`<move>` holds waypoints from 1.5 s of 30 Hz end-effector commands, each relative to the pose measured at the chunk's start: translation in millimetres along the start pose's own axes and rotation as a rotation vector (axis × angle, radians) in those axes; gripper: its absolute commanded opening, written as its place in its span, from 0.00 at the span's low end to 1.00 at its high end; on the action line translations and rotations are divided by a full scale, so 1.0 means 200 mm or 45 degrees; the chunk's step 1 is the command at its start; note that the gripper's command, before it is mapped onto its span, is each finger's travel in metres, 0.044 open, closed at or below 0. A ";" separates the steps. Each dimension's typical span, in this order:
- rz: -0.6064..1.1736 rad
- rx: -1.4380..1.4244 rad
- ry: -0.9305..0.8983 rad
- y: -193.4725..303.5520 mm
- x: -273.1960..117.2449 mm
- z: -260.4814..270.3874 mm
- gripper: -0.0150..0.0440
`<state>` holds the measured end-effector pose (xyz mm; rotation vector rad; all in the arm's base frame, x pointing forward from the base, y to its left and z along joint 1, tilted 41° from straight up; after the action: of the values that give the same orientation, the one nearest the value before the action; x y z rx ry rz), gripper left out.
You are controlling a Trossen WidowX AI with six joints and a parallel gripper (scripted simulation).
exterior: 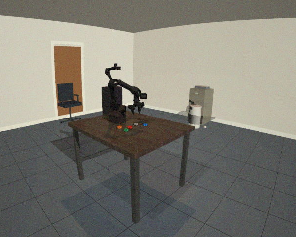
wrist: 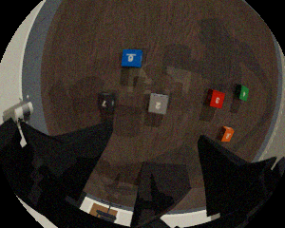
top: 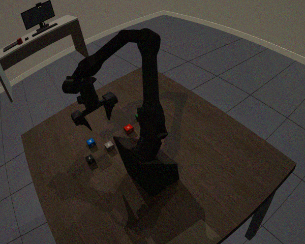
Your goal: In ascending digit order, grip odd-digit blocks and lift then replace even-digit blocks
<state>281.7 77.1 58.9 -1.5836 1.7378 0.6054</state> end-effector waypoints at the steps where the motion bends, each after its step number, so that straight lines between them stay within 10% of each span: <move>1: 0.001 0.012 -0.003 0.00 0.00 0.01 0.93; 13: 0.001 0.012 -0.004 0.00 0.00 0.02 0.93; 22: 0.001 0.013 -0.013 0.10 -0.01 0.53 0.93; 45: 0.000 0.013 -0.016 -0.04 -0.01 0.49 0.93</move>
<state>286.0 158.9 -9.0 -1.5768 1.7327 0.6116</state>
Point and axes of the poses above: the point midway between the two fingers, 35 mm back from their tips, its own x axis out along the fingers, its own z axis across the jaws, y = z × x, the point moved 9 cm from there along -x, back along the fingers, and after that the axes turned 6 degrees about x, right-handed, at the moved point
